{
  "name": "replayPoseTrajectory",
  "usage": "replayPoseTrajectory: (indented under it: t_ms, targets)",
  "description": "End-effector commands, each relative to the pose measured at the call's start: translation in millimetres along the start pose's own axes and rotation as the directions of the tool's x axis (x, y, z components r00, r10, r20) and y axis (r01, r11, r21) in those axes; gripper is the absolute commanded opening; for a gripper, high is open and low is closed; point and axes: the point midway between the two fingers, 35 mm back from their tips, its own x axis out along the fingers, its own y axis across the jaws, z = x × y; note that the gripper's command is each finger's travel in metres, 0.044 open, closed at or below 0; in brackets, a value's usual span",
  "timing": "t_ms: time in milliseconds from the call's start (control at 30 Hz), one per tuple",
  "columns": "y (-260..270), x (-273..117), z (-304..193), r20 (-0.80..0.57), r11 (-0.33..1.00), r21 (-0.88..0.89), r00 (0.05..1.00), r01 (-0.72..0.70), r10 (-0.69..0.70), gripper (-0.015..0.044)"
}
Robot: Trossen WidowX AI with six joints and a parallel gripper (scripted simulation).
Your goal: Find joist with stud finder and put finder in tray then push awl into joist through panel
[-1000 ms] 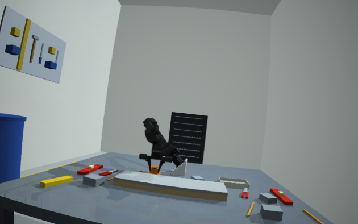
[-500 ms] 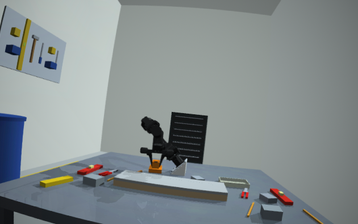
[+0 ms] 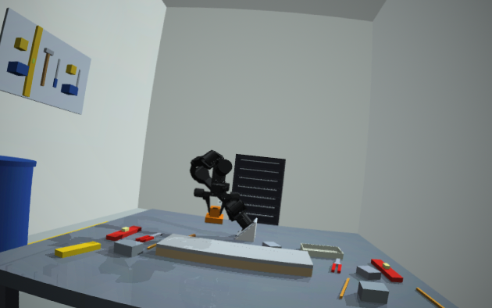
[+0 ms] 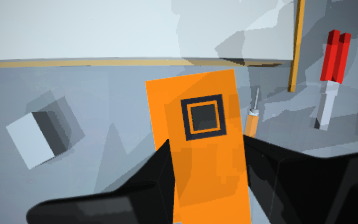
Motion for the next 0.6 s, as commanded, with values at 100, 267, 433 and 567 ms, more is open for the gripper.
replayPoseTrajectory:
  t_ms: [100, 267, 433, 567]
  targets:
    - [-5.7, -8.1, 12.3, 0.001, 1.0, 0.012, 1.0, 0.007, -0.007, 0.0]
    - [-15.4, -10.3, 33.2, 0.002, 1.0, 0.03, 1.0, 0.006, -0.006, 0.0]
    - [-26.1, -10.7, 54.3, 0.003, 0.999, 0.048, 1.0, 0.007, -0.007, 0.0]
    - [-35.5, -9.7, 71.1, 0.004, 0.998, 0.063, 1.0, 0.009, -0.009, 0.0]
